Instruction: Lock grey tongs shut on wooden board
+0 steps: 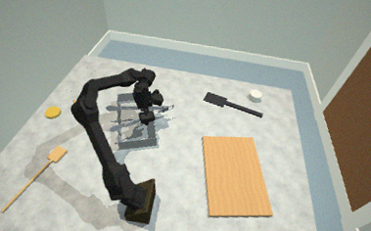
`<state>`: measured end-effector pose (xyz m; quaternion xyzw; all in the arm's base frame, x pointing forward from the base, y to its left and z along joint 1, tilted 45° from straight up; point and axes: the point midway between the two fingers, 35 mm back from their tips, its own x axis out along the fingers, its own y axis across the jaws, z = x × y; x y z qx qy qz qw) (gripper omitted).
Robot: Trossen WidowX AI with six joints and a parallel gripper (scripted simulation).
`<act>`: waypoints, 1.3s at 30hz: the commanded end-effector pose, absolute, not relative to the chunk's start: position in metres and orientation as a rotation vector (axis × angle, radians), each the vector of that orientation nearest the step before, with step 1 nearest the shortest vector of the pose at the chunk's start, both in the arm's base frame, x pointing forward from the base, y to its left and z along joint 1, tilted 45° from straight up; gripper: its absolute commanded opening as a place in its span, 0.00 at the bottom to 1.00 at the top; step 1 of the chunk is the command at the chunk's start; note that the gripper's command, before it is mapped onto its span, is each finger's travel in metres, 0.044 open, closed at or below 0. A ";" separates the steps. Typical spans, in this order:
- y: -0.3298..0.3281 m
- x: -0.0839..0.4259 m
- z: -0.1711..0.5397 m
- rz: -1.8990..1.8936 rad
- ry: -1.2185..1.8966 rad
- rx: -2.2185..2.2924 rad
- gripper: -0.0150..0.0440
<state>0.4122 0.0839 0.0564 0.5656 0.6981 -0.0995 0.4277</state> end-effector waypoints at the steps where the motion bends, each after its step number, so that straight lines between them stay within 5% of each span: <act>1: 0.087 0.411 0.054 -0.249 1.748 1.418 1.00; 39: 0.085 0.412 0.056 -0.249 1.744 1.412 0.54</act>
